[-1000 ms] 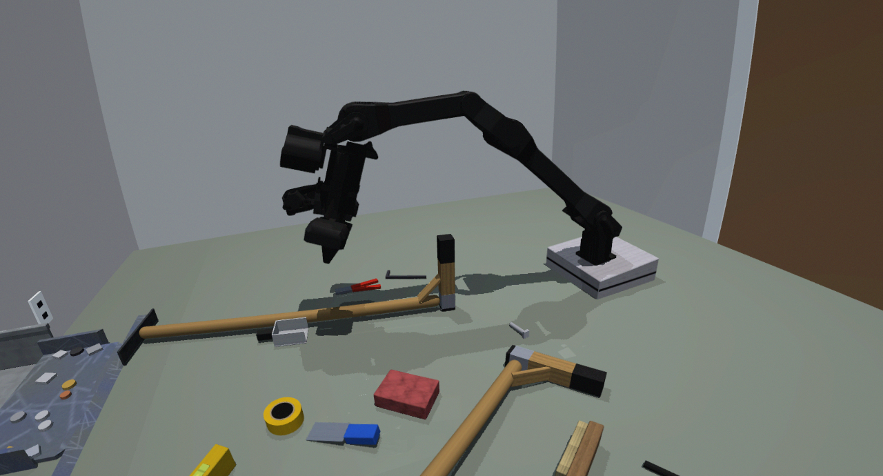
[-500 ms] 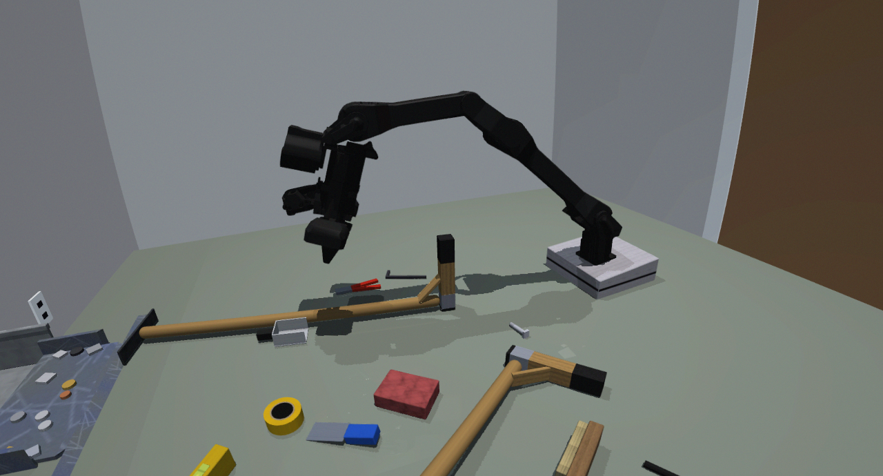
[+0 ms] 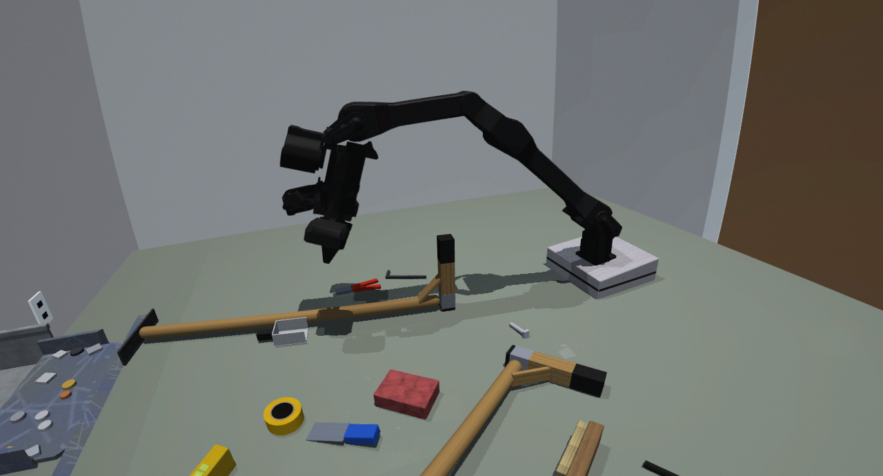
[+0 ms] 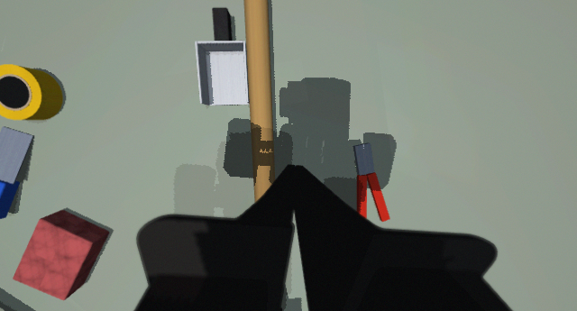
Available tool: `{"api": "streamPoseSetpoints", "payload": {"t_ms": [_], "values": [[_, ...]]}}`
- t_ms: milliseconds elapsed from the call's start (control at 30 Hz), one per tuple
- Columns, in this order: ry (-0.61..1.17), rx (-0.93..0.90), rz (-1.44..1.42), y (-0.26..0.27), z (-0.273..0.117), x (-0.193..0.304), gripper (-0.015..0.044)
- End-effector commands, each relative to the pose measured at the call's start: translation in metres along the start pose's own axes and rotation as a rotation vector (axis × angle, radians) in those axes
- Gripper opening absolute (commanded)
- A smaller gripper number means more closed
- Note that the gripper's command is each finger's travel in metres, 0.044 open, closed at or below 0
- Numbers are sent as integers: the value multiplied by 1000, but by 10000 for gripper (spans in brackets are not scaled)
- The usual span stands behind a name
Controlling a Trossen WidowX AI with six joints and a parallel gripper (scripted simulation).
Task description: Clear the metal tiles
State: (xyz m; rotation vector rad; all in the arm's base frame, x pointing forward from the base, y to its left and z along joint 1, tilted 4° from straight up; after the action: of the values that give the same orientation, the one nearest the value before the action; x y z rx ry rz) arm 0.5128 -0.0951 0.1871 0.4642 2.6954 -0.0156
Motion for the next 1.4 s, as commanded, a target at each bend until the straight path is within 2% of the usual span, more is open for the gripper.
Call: {"api": "streamPoseSetpoints", "payload": {"t_ms": [0, 867, 1367], "values": [[0, 0, 0, 0, 0, 0, 0], [0, 0, 0, 0, 0, 0, 0], [-97, -45, 1, -8, -51, -1, 394]]}}
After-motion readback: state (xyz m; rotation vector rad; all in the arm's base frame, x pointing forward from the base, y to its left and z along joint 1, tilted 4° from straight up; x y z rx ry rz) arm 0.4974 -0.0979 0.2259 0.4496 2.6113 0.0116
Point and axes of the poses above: the point midway between the two fingers, 35 mm back from their tips, its own z axis out along the fingers, its own y axis across the jaws, x = y × z, the point moved 4 cm from there along -z, back along the fingers
